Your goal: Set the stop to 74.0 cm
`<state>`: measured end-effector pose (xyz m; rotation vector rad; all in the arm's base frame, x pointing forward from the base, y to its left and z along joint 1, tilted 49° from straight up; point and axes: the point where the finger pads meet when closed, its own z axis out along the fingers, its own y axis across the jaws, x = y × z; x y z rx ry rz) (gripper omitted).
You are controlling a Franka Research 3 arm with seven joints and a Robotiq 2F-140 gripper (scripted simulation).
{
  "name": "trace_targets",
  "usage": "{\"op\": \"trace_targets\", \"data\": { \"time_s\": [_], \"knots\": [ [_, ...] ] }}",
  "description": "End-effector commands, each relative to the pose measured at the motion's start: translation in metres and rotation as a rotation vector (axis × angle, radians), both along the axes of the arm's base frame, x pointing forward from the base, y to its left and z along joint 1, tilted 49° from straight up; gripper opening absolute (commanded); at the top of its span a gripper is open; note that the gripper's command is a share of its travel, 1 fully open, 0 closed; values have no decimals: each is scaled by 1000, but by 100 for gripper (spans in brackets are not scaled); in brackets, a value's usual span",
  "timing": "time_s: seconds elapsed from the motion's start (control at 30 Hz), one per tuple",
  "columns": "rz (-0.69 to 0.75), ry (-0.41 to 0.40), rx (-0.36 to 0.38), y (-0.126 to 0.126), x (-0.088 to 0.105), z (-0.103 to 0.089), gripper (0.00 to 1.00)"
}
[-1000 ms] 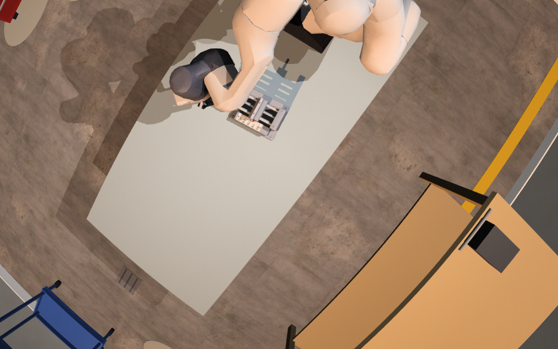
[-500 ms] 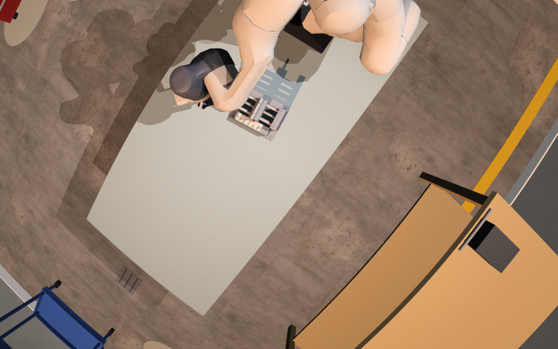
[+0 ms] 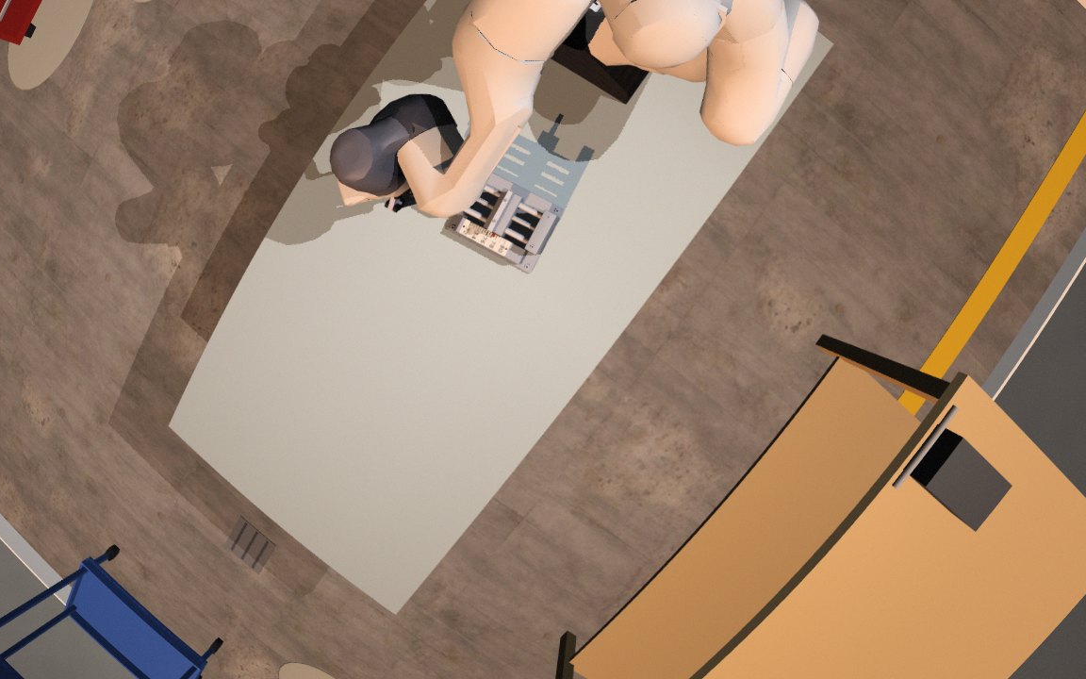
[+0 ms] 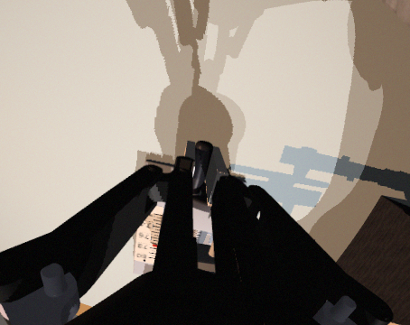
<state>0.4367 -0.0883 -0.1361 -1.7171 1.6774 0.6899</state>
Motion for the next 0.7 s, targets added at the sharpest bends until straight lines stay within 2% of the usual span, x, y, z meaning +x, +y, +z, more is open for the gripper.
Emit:
{"op": "trace_targets", "data": {
  "time_s": [0.0,0.33,0.37,0.67],
  "knots": [
    [5,3,2,-1,-4,0,4],
    [5,3,2,-1,-4,0,4],
    [5,3,2,-1,-4,0,33],
    [5,3,2,-1,-4,0,33]
  ]
}}
